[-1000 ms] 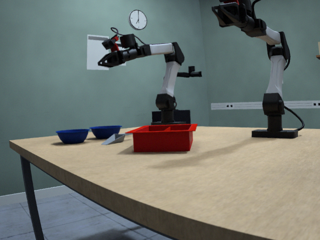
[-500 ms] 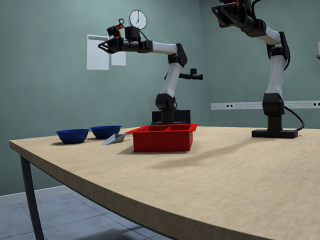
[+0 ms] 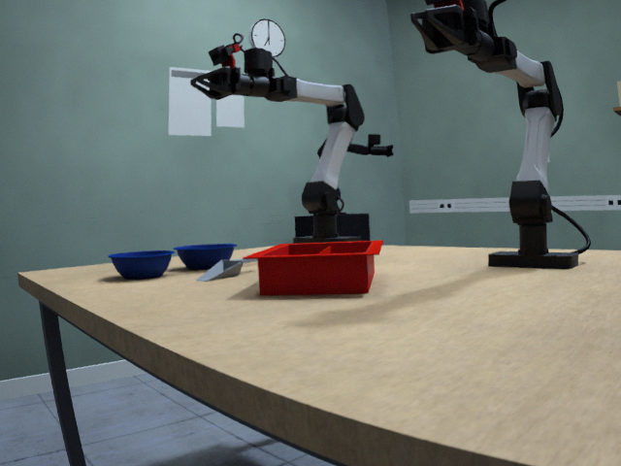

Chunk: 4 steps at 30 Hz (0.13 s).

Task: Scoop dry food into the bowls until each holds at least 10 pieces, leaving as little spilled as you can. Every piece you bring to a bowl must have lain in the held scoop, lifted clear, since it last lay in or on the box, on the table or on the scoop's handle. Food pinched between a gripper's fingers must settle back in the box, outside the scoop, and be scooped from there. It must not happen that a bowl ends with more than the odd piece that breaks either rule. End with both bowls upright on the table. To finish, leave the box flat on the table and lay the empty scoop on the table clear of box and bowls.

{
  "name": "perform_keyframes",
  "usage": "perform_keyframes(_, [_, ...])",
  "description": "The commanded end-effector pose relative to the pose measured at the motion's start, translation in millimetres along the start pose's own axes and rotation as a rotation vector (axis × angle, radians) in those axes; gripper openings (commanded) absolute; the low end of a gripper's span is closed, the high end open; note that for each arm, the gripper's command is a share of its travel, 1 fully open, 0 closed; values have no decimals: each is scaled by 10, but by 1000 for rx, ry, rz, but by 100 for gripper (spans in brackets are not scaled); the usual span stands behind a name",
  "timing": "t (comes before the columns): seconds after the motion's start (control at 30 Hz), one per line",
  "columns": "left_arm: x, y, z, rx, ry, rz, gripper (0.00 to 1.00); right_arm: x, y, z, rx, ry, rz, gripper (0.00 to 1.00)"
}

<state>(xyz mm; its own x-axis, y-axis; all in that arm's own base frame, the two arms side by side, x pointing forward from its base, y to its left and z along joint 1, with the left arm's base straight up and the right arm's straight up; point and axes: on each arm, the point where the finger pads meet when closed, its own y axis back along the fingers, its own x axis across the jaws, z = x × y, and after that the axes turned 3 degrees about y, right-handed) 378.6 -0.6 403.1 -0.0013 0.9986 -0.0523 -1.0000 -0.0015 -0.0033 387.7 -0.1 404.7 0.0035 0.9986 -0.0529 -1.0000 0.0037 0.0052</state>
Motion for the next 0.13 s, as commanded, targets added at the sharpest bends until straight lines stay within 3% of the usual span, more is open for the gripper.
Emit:
perform_keyframes(0.0, [-28, 2, 27, -5, -6, -6, 27, -48, 78, 286, -74, 5, -12, 32])
perform_keyframes(0.1, [-28, 2, 27, -5, -6, -6, 27, -48, 78, 286, -74, 5, -12, 32])
